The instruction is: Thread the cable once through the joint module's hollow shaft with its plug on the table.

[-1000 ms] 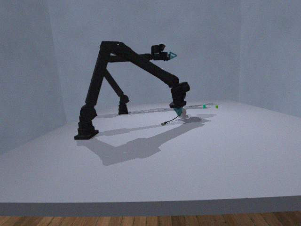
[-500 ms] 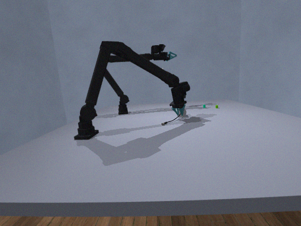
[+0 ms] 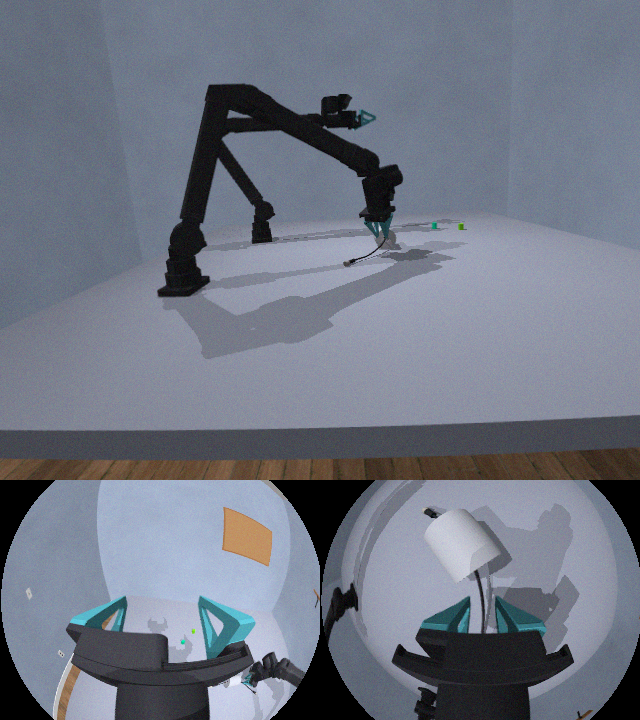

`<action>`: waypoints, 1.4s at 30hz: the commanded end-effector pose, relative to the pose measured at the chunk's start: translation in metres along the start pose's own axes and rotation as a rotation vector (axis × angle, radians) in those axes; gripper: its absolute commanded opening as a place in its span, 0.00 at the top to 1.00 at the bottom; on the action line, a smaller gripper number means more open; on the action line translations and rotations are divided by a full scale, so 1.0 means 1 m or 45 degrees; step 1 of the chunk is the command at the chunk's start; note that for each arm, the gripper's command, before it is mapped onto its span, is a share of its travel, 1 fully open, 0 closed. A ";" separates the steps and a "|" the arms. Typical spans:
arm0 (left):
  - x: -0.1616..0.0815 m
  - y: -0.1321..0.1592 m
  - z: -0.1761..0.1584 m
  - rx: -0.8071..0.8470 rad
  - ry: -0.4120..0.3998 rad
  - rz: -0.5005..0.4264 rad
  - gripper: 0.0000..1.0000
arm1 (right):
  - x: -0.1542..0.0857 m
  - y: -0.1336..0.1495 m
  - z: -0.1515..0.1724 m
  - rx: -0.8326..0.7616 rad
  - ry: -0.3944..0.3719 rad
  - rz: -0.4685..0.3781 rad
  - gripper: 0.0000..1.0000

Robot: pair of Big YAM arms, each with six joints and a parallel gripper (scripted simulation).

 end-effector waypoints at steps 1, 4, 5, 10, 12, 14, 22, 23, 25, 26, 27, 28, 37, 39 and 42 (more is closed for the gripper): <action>0.002 -0.013 0.000 0.015 -0.001 -0.021 0.04 | -0.049 -0.028 -0.022 -0.007 0.059 -0.090 0.68; 0.002 -0.013 0.000 0.015 -0.001 -0.021 0.04 | -0.059 -0.027 -0.022 -0.008 0.059 -0.089 0.68; 0.002 -0.013 0.000 0.015 -0.001 -0.021 0.04 | -0.061 -0.027 -0.022 -0.007 0.057 -0.087 0.68; 0.002 -0.013 0.000 0.015 -0.001 -0.021 0.04 | -0.035 -0.022 -0.007 -0.025 0.015 -0.034 0.68; 0.002 -0.013 0.000 0.015 -0.001 -0.021 0.04 | -0.035 -0.022 -0.007 -0.025 0.016 -0.034 0.68; 0.002 -0.013 0.000 0.015 -0.001 -0.021 0.04 | -0.033 -0.021 -0.005 -0.027 0.011 -0.028 0.68; 0.002 -0.015 -0.001 0.010 0.002 -0.027 0.04 | -0.067 -0.002 -0.033 0.096 0.116 -0.130 0.68; 0.002 -0.016 -0.001 0.009 0.002 -0.028 0.04 | -0.071 0.000 -0.036 0.113 0.129 -0.141 0.68; 0.002 -0.016 -0.001 0.009 0.002 -0.028 0.04 | -0.071 0.000 -0.036 0.113 0.129 -0.141 0.68; 0.000 -0.021 -0.001 0.004 0.004 -0.045 0.04 | -0.088 -0.011 -0.047 0.124 0.168 -0.194 0.68; 0.003 -0.017 -0.001 0.006 0.004 -0.032 0.04 | -0.079 0.003 -0.042 0.141 0.159 -0.173 0.68; 0.003 -0.018 -0.001 0.005 0.005 -0.033 0.04 | -0.088 0.002 -0.048 0.161 0.184 -0.201 0.68; 0.003 -0.029 -0.005 -0.016 0.016 -0.060 0.04 | -0.165 0.022 -0.096 0.365 0.411 -0.445 0.68; 0.003 -0.034 -0.007 -0.019 0.019 -0.073 0.04 | -0.185 0.028 -0.105 0.407 0.463 -0.502 0.68; 0.003 -0.033 -0.007 -0.019 0.020 -0.071 0.04 | -0.194 0.031 -0.110 0.428 0.489 -0.531 0.68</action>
Point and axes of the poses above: on each arm, the point where the finger pads meet when closed, its own x axis out along the fingers, its own z axis across the jaws, y = z × x, the point moved 3 cm from there along -x, back along the fingers, and after that the axes turned 3 degrees about -x, right-handed, at the moved point
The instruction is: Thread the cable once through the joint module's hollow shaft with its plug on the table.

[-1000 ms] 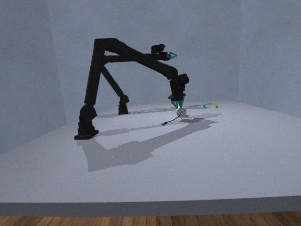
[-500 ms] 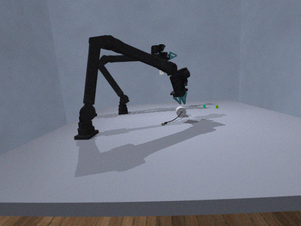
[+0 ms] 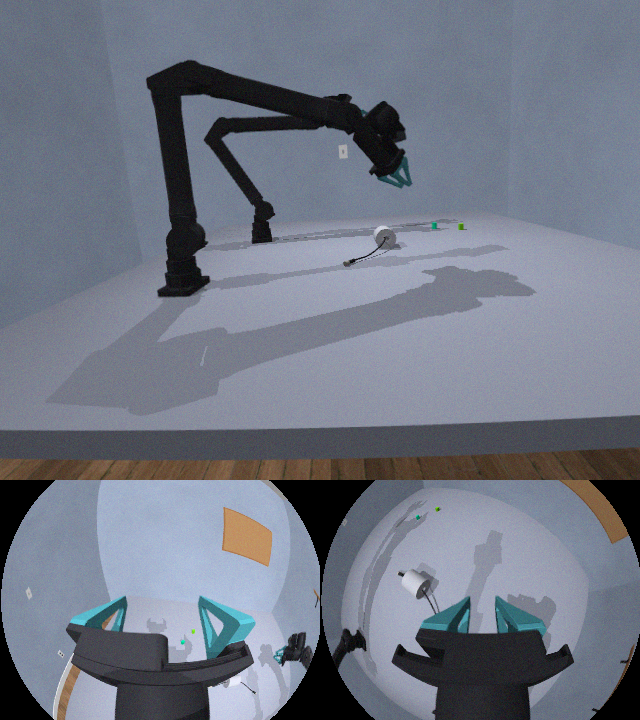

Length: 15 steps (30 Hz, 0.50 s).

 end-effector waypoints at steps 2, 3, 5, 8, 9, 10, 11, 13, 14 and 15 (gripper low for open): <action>0.003 -0.026 -0.005 -0.006 0.014 -0.057 0.04 | -0.023 -0.012 -0.019 0.079 0.077 -0.117 0.68; 0.003 -0.026 -0.005 -0.007 0.015 -0.059 0.04 | -0.034 -0.015 -0.031 0.104 0.111 -0.152 0.68; 0.003 -0.031 -0.007 -0.012 0.019 -0.073 0.04 | -0.053 -0.017 -0.048 0.150 0.167 -0.211 0.68; 0.003 -0.035 -0.007 -0.018 0.020 -0.085 0.04 | -0.082 -0.024 -0.070 0.208 0.247 -0.311 0.68; 0.003 -0.036 -0.007 -0.017 0.019 -0.086 0.04 | -0.092 -0.025 -0.077 0.226 0.272 -0.343 0.68; 0.003 -0.037 -0.007 -0.017 0.020 -0.088 0.04 | -0.100 -0.024 -0.082 0.244 0.295 -0.369 0.68; 0.003 -0.037 -0.007 -0.019 0.021 -0.091 0.04 | -0.109 -0.022 -0.088 0.264 0.317 -0.395 0.68; 0.003 -0.034 -0.007 -0.017 0.021 -0.080 0.04 | -0.128 -0.023 -0.099 0.299 0.365 -0.455 0.68; 0.003 -0.032 -0.007 -0.018 0.020 -0.077 0.04 | -0.137 -0.022 -0.104 0.317 0.388 -0.485 0.68; 0.003 -0.033 -0.006 -0.018 0.019 -0.078 0.04 | -0.147 -0.022 -0.109 0.334 0.411 -0.514 0.68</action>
Point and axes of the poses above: on each arm, the point where the finger pads meet when closed, its own x axis out along the fingers, its own z axis across the jaws, y = z × x, the point moved 3 cm from there along -x, back along the fingers, and after that the axes turned 3 degrees about -x, right-handed, at the moved point
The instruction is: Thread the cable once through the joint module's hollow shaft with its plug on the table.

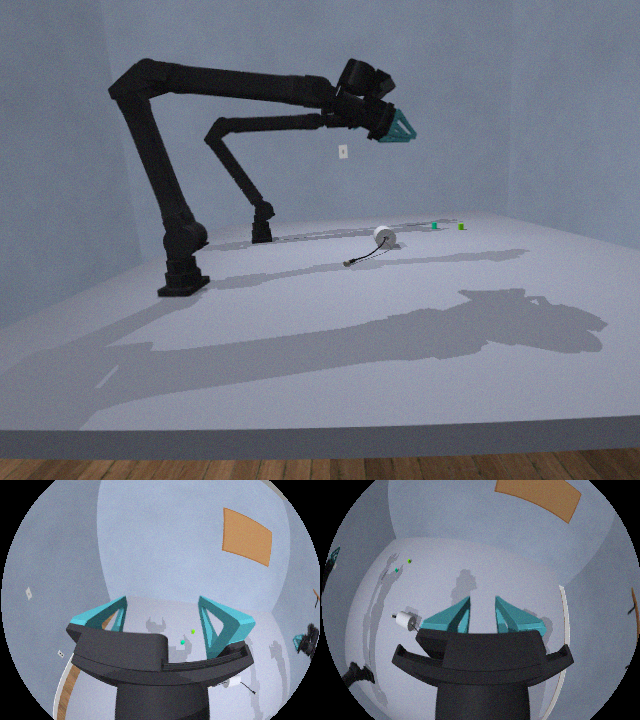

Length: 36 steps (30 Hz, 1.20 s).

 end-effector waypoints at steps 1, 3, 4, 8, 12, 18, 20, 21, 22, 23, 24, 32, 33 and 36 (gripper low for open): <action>0.003 -0.032 -0.006 -0.017 0.018 -0.076 0.04 | -0.023 -0.020 -0.022 0.079 0.069 -0.123 0.68; 0.002 -0.026 -0.004 -0.007 0.012 -0.060 0.04 | -0.031 -0.036 -0.026 0.089 0.084 -0.177 0.68; 0.003 -0.035 -0.007 -0.017 0.020 -0.085 0.04 | -0.035 -0.024 -0.032 0.104 0.104 -0.170 0.68; 0.003 -0.034 -0.007 -0.017 0.020 -0.082 0.04 | -0.072 -0.039 -0.063 0.173 0.206 -0.305 0.68; 0.003 -0.033 -0.007 -0.017 0.021 -0.078 0.04 | -0.110 -0.055 -0.087 0.233 0.293 -0.444 0.68; 0.003 -0.037 -0.006 -0.017 0.020 -0.087 0.04 | -0.136 -0.055 -0.103 0.279 0.359 -0.539 0.68; 0.004 -0.022 -0.004 -0.009 0.012 -0.052 0.04 | -0.139 -0.066 -0.103 0.279 0.359 -0.566 0.68; 0.004 -0.018 -0.006 -0.018 0.018 -0.048 0.04 | -0.132 -0.048 -0.107 0.285 0.375 -0.531 0.68; 0.004 -0.018 -0.006 -0.018 0.018 -0.048 0.04 | -0.136 -0.049 -0.109 0.286 0.383 -0.544 0.68; 0.004 -0.019 -0.006 -0.018 0.018 -0.049 0.04 | -0.148 -0.055 -0.110 0.285 0.392 -0.571 0.68; 0.004 -0.018 -0.006 -0.019 0.019 -0.050 0.04 | -0.155 -0.058 -0.112 0.286 0.405 -0.592 0.68; 0.004 -0.011 -0.006 -0.015 0.018 -0.035 0.04 | -0.186 -0.107 -0.121 0.247 0.426 -0.707 0.68; 0.004 -0.009 -0.005 -0.015 0.018 -0.031 0.04 | -0.175 -0.103 -0.119 0.253 0.410 -0.677 0.68; 0.004 -0.009 -0.005 -0.015 0.018 -0.031 0.04 | -0.172 -0.099 -0.118 0.255 0.410 -0.669 0.68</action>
Point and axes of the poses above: on each arm, the point where the finger pads meet when closed, its own x axis out along the fingers, its own z axis across the jaws, y = z × x, the point moved 3 cm from there along -x, back along the fingers, and after that the axes turned 3 degrees about -x, right-handed, at the moved point
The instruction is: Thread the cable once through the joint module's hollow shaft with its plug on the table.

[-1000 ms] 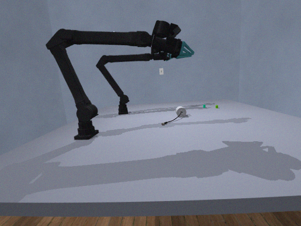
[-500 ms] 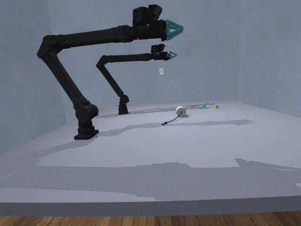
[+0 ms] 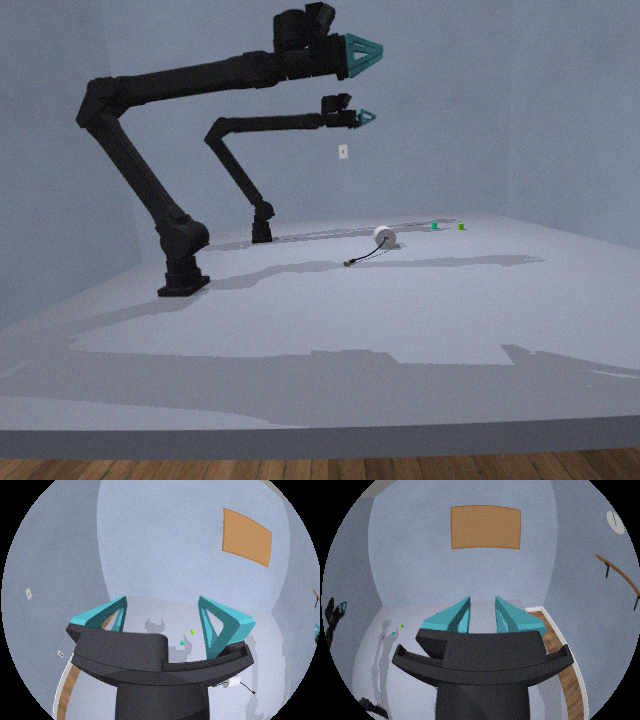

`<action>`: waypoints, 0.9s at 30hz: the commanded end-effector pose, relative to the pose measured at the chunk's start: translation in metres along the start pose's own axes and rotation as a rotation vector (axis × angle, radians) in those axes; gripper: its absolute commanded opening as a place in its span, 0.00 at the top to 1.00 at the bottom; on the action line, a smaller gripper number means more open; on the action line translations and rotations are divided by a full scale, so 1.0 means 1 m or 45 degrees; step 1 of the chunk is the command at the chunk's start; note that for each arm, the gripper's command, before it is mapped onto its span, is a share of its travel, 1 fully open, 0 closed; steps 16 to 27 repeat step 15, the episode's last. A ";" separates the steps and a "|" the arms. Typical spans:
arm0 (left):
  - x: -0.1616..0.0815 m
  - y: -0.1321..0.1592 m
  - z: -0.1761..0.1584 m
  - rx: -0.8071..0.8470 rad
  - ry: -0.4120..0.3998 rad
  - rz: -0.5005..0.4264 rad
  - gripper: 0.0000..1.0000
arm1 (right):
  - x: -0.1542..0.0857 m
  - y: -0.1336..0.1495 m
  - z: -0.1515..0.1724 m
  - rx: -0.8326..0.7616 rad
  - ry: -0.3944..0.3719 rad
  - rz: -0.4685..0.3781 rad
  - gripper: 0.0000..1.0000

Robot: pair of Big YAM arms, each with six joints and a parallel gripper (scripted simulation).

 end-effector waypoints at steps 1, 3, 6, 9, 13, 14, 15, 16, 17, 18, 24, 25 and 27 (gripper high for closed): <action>0.004 -0.013 -0.003 -0.006 0.011 -0.033 0.04 | 0.008 -0.012 -0.002 0.000 0.003 -0.025 0.68; 0.004 -0.005 -0.005 -0.013 0.016 -0.022 0.04 | 0.010 0.003 0.000 0.003 -0.002 0.014 0.68; 0.004 -0.002 -0.005 -0.013 0.016 -0.017 0.04 | 0.010 0.015 0.004 0.007 -0.013 0.045 0.68; 0.004 -0.002 -0.005 -0.013 0.016 -0.017 0.04 | 0.003 0.002 0.003 0.007 -0.011 0.012 0.68; 0.004 -0.002 -0.005 -0.013 0.016 -0.017 0.04 | 0.003 0.002 0.003 0.007 -0.011 0.012 0.68; 0.004 -0.002 -0.005 -0.013 0.016 -0.017 0.04 | 0.003 0.002 0.003 0.007 -0.011 0.012 0.68; 0.004 -0.002 -0.005 -0.013 0.016 -0.017 0.04 | 0.003 0.002 0.003 0.007 -0.011 0.012 0.68; 0.004 -0.002 -0.005 -0.013 0.016 -0.017 0.04 | 0.003 0.002 0.003 0.007 -0.011 0.012 0.68; 0.004 -0.002 -0.005 -0.013 0.016 -0.017 0.04 | 0.003 0.002 0.003 0.007 -0.011 0.012 0.68; 0.004 -0.002 -0.005 -0.013 0.016 -0.017 0.04 | 0.003 0.002 0.003 0.007 -0.011 0.012 0.68; 0.004 -0.002 -0.005 -0.013 0.016 -0.017 0.04 | 0.003 0.002 0.003 0.007 -0.011 0.012 0.68; 0.004 -0.002 -0.005 -0.013 0.016 -0.017 0.04 | 0.003 0.002 0.003 0.007 -0.011 0.012 0.68; 0.004 -0.002 -0.005 -0.013 0.016 -0.017 0.04 | 0.003 0.002 0.003 0.007 -0.011 0.012 0.68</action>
Point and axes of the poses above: on each arm, the point where the finger pads meet when closed, its own x axis out along the fingers, its own z axis across the jaws, y = z × x, the point moved 3 cm from there along -x, back along the fingers, and after that the axes turned 3 degrees about -x, right-handed, at the moved point
